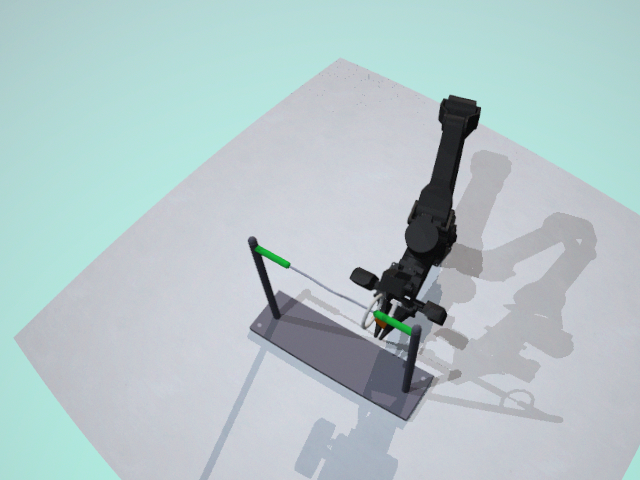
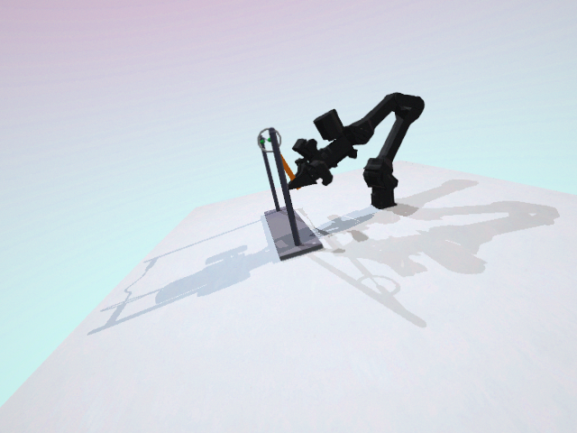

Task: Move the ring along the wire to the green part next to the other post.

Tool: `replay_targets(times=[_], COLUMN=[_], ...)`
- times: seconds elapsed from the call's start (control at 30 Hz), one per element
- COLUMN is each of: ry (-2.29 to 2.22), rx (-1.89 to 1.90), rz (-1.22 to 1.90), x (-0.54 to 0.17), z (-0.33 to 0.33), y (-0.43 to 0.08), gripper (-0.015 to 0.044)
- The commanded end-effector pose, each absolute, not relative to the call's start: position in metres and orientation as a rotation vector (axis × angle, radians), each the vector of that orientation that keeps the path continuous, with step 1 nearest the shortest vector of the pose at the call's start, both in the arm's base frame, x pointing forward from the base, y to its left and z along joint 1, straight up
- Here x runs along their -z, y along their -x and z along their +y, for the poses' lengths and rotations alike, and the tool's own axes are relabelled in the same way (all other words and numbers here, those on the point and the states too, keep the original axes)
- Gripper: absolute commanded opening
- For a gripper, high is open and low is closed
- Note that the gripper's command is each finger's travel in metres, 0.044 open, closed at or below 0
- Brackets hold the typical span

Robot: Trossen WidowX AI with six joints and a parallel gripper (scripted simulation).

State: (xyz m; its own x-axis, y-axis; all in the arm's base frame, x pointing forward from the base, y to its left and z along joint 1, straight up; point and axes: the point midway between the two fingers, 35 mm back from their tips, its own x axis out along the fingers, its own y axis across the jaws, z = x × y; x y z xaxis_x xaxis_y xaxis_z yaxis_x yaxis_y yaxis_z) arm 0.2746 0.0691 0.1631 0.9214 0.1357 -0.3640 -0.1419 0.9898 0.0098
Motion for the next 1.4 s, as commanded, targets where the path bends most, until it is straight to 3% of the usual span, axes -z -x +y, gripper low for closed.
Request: replay_targets(times=[0.0, 1.37], ry=[0.014, 0.01], rx=[-0.14, -0.143], rz=[0.37, 0.366], x=[-0.163, -0.143], z=[0.074, 0.094], y=[-0.275, -0.273], gripper=[-0.015, -0.015])
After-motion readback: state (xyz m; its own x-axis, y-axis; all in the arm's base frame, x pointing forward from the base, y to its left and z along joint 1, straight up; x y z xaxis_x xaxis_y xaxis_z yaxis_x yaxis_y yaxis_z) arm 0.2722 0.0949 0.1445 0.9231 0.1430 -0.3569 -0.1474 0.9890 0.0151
